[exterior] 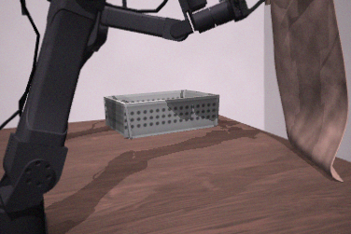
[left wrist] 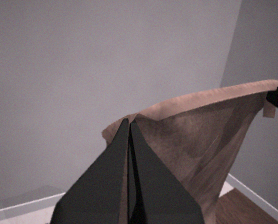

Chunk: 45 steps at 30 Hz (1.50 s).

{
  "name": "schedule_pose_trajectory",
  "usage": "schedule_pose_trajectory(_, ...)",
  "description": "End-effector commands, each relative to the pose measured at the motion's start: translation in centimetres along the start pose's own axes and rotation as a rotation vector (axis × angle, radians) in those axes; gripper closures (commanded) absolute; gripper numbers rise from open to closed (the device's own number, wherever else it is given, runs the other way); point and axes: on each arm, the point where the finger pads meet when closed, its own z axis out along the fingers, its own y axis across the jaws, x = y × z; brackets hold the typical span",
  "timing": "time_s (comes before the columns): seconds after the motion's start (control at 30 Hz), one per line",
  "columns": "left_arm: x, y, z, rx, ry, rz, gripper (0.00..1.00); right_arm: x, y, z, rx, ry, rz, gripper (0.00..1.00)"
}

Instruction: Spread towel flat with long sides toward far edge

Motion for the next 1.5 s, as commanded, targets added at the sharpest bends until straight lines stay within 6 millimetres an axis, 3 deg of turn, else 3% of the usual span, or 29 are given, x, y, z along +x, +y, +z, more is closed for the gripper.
schedule_pose_trajectory(0.0,-4.4,1.2,-0.6,-0.030,-0.046,-0.001,1.00,-1.1,-0.4,-1.3,0.019,0.007,0.002,1.00)
schedule_pose_trajectory(0.03,-3.2,0.6,-1.3,-0.021,0.020,-0.004,1.00,-1.6,0.4,-2.0,0.006,0.024,0.001,1.00)
schedule_pose_trajectory(0.2,-2.7,-0.3,-2.1,-0.009,0.082,-0.008,1.00,-0.9,0.2,-2.5,0.009,0.073,0.001,1.00)
schedule_pose_trajectory(0.23,-2.2,-0.8,-3.0,-0.002,0.153,-0.010,1.00,-0.1,0.9,-3.2,-0.003,0.130,-0.001,1.00)
schedule_pose_trajectory(0.33,-2.2,-0.8,-3.0,-0.002,0.153,-0.010,1.00,-0.1,0.6,-3.2,0.002,0.130,-0.001,1.00)
schedule_pose_trajectory(0.37,-4.3,0.1,-2.7,-0.014,0.111,-0.007,1.00,-0.1,0.0,-3.2,0.013,0.130,0.001,1.00)
schedule_pose_trajectory(0.4,-1.6,-1.1,-4.1,0.003,0.235,-0.011,1.00,0.8,1.1,-3.9,-0.008,0.196,-0.003,1.00)
schedule_pose_trajectory(0.43,-1.6,-0.9,-4.1,0.001,0.235,-0.011,1.00,0.8,1.1,-3.9,-0.008,0.196,-0.003,1.00)
schedule_pose_trajectory(0.47,-3.7,-0.8,-3.7,-0.001,0.192,-0.011,1.00,0.8,1.0,-3.9,-0.005,0.196,-0.002,1.00)
schedule_pose_trajectory(0.5,-1.0,-1.4,-5.3,0.006,0.318,-0.011,1.00,1.9,1.5,-4.8,-0.014,0.265,-0.005,1.00)
schedule_pose_trajectory(0.53,-3.0,-1.4,-4.8,0.009,0.359,-0.012,1.00,1.9,1.5,-4.8,-0.014,0.265,-0.005,1.00)
schedule_pose_trajectory(0.57,-3.0,-1.4,-4.8,0.009,0.369,-0.012,1.00,1.9,1.3,-4.8,-0.011,0.265,-0.004,1.00)
schedule_pose_trajectory(0.6,-2.3,-1.8,-6.1,0.015,0.436,-0.012,1.00,4.9,1.8,-5.5,-0.021,0.353,-0.008,1.00)
schedule_pose_trajectory(0.77,-1.5,-2.2,-7.4,0.023,0.507,-0.011,1.00,6.2,2.2,-6.6,-0.029,0.398,-0.011,1.00)
schedule_pose_trajectory(0.8,-0.6,-2.6,-8.9,0.031,0.584,-0.011,1.00,7.4,2.6,-7.7,-0.037,0.452,-0.015,1.00)
schedule_pose_trajectory(0.93,-0.3,-1.9,-8.8,0.018,0.589,-0.010,1.00,7.4,1.9,-7.6,-0.024,0.452,-0.012,1.00)
schedule_pose_trajectory(0.97,0.3,-3.1,-10.4,0.040,0.657,-0.009,1.00,8.8,3.0,-8.8,-0.046,0.514,-0.020,1.00)
schedule_pose_trajectory(1.03,0.3,-3.1,-10.4,0.043,0.657,-0.010,1.00,8.8,3.0,-8.8,-0.046,0.514,-0.020,1.00)
schedule_pose_trajectory(1.07,1.2,-3.6,-12.0,0.053,0.732,-0.007,1.00,8.4,3.5,-10.0,-0.057,0.552,-0.025,1.00)
schedule_pose_trajectory(1.13,1.2,-3.6,-12.0,0.053,0.732,-0.008,1.00,8.4,3.5,-10.0,-0.057,0.552,-0.025,1.00)
schedule_pose_trajectory(1.17,2.2,-4.1,-13.7,0.064,0.810,-0.004,1.00,9.9,3.9,-11.2,-0.067,0.635,-0.032,1.00)
schedule_pose_trajectory(1.23,2.2,-4.1,-13.7,0.065,0.810,-0.004,1.00,9.9,3.9,-11.2,-0.067,0.637,-0.033,1.00)
schedule_pose_trajectory(1.27,3.2,-4.6,-15.4,0.076,0.893,0.000,1.00,12.0,4.4,-12.3,-0.078,0.730,-0.040,1.00)
schedule_pose_trajectory(1.3,3.2,-4.7,-15.4,0.078,0.895,0.000,1.00,13.1,4.5,-11.8,-0.078,0.760,-0.043,1.00)
schedule_pose_trajectory(1.33,3.2,-4.7,-15.4,0.078,0.895,-0.001,1.00,13.1,4.5,-11.8,-0.078,0.760,-0.043,1.00)
schedule_pose_trajectory(1.37,4.3,-5.2,-17.2,0.089,0.977,0.006,1.00,14.2,5.0,-13.3,-0.091,0.825,-0.053,1.00)
schedule_pose_trajectory(1.47,4.3,-5.2,-17.2,0.091,0.981,0.005,1.00,14.2,5.0,-13.3,-0.090,0.826,-0.052,1.00)
